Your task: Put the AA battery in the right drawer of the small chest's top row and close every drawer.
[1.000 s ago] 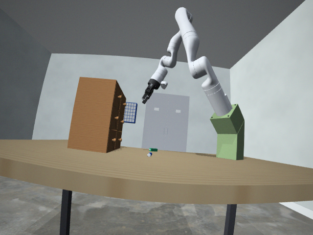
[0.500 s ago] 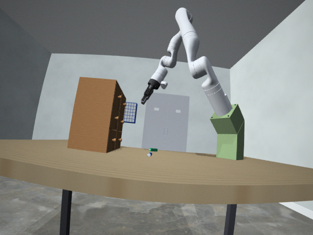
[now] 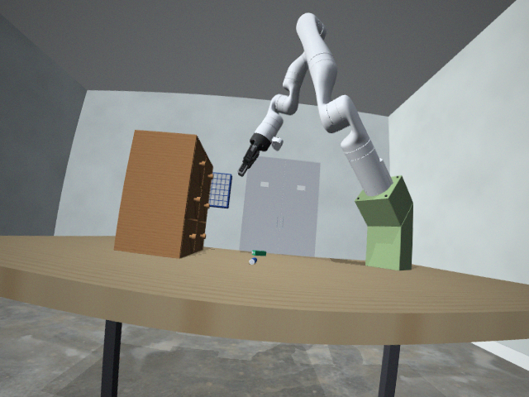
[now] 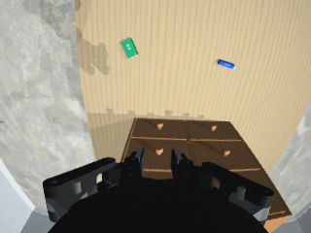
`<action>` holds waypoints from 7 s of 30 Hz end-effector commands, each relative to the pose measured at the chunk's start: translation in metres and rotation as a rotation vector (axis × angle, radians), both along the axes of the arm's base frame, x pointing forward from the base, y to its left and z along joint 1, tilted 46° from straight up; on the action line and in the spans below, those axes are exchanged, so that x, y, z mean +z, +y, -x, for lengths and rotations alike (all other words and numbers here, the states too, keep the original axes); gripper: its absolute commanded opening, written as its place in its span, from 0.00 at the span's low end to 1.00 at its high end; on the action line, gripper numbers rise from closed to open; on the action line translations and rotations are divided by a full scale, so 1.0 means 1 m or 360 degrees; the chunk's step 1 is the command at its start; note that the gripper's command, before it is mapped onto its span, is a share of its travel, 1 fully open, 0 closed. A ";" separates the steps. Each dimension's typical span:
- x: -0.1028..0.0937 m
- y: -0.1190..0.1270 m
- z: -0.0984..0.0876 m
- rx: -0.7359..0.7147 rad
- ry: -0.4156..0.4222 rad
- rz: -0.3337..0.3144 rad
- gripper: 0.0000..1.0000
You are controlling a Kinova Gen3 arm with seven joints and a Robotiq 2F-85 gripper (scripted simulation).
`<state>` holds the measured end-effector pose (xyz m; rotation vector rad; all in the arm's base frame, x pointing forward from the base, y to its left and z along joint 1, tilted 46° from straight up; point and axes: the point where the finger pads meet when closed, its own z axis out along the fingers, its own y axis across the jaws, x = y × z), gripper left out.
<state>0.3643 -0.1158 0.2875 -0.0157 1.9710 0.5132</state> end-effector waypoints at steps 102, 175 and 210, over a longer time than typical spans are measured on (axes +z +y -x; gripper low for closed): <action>0.032 0.006 -0.068 0.0005 -0.0008 0.0007 0.33; 0.049 0.004 -0.090 0.0001 -0.0005 0.0006 0.13; 0.036 0.006 -0.074 0.0004 0.0000 0.0005 0.13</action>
